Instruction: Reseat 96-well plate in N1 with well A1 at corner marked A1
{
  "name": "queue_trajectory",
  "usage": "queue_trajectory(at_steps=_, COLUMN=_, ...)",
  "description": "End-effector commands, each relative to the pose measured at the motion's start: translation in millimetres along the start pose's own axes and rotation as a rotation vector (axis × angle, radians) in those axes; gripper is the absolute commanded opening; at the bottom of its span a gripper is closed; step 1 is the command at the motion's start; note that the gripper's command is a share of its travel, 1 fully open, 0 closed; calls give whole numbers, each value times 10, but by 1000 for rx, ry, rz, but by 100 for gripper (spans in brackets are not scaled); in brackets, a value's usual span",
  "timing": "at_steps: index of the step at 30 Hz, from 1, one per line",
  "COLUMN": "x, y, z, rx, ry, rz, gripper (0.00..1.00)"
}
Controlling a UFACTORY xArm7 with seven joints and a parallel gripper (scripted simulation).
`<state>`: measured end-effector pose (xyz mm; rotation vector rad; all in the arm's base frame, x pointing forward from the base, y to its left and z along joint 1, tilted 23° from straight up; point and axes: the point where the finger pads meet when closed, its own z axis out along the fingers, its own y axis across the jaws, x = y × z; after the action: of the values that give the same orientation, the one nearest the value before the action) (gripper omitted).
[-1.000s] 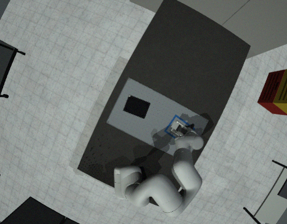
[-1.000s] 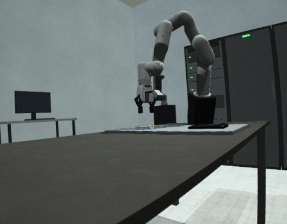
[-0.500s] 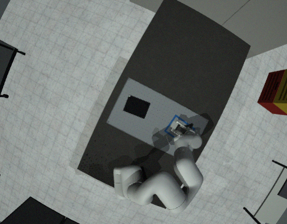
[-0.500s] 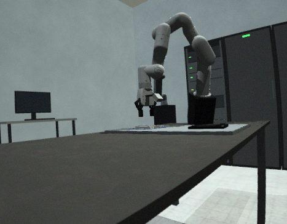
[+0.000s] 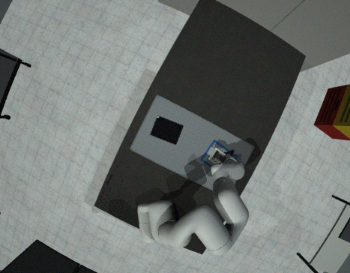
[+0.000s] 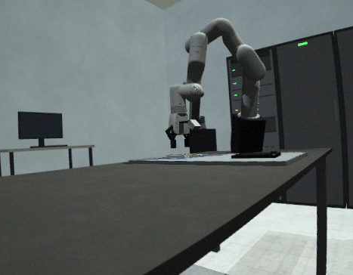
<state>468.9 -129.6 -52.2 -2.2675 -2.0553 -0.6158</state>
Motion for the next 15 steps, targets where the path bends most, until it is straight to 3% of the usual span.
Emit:
queue_trajectory(at_steps=1, x=-9, y=13, z=76, rx=-3, ry=-2, rz=0, gripper=100)
queue_trajectory(at_steps=7, x=-9, y=13, z=166, rx=-3, ry=-2, rz=0, gripper=100)
queue_trajectory(at_steps=15, x=-9, y=13, z=166, rx=-3, ry=-2, rz=0, gripper=100)
